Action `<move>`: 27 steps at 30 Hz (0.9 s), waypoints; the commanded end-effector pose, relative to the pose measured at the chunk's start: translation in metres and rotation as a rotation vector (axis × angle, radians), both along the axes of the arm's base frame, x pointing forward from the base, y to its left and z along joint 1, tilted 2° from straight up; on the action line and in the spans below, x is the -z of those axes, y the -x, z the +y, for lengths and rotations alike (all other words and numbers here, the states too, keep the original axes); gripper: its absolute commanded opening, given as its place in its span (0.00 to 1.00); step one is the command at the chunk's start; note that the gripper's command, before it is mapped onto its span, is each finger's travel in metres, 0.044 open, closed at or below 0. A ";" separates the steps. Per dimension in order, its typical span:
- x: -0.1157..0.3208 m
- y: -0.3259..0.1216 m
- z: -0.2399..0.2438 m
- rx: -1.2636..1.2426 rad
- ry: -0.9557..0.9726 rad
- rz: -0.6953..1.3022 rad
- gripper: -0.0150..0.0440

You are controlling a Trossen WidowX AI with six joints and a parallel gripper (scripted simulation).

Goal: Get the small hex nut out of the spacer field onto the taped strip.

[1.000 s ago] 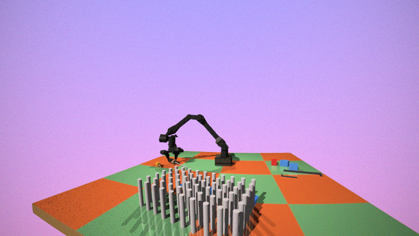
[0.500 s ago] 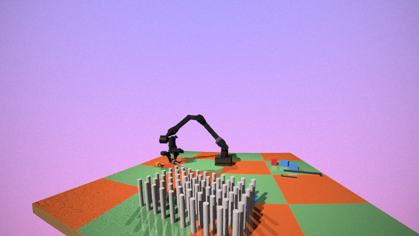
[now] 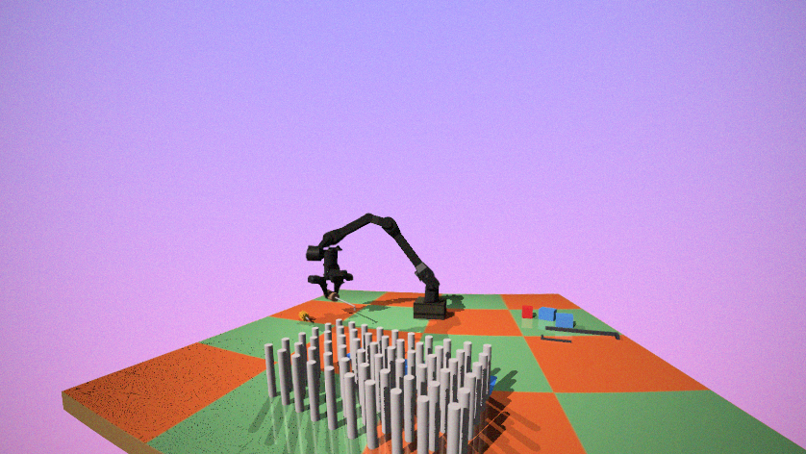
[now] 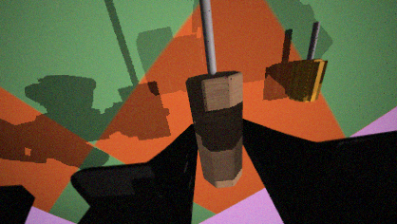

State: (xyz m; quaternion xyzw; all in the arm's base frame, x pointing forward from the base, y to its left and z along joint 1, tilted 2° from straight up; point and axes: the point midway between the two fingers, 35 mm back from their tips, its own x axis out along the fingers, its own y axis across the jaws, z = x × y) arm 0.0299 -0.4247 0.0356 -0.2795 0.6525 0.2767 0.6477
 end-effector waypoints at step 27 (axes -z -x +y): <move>0.023 0.000 0.000 0.465 -0.006 0.003 0.25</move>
